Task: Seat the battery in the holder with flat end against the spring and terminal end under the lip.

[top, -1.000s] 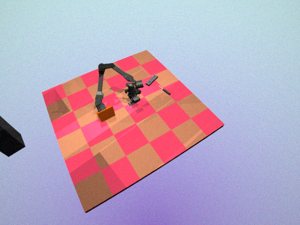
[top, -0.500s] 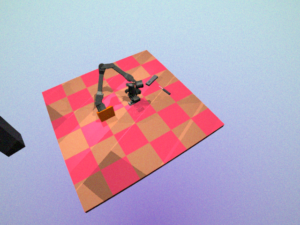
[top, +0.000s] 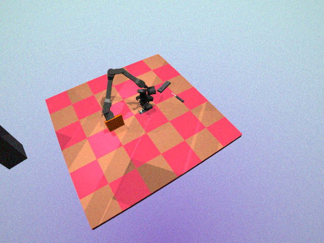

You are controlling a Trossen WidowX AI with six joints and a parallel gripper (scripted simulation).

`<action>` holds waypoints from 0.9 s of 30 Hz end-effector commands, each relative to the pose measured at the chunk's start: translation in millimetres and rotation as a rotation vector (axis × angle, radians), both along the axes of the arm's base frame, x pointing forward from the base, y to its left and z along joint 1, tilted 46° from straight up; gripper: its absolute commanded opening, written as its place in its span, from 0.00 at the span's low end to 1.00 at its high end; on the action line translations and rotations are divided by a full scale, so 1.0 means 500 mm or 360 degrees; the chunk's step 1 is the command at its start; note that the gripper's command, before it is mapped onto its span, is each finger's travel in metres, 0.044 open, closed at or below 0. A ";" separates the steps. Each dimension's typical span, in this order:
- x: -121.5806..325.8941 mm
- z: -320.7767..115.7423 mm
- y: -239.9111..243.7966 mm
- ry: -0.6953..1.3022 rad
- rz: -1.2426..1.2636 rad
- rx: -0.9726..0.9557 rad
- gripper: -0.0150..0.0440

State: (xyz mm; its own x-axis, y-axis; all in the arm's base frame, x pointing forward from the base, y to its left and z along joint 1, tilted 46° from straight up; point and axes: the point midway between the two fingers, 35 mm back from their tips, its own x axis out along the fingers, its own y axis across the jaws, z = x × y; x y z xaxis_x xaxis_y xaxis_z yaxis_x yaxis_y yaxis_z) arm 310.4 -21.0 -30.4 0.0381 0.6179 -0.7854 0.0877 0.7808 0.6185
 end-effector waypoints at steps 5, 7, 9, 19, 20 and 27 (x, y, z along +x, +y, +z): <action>0.004 -0.003 0.001 0.0007 -0.0005 0.0001 0.38; 0.004 -0.003 0.001 0.0007 -0.0005 0.0001 0.38; 0.004 -0.003 0.001 0.0007 -0.0005 0.0001 0.38; 0.004 -0.003 0.001 0.0007 -0.0005 0.0001 0.42; 0.004 -0.003 0.001 0.0007 -0.0005 0.0001 0.47; 0.003 0.004 -0.006 0.0005 -0.0004 0.0000 0.55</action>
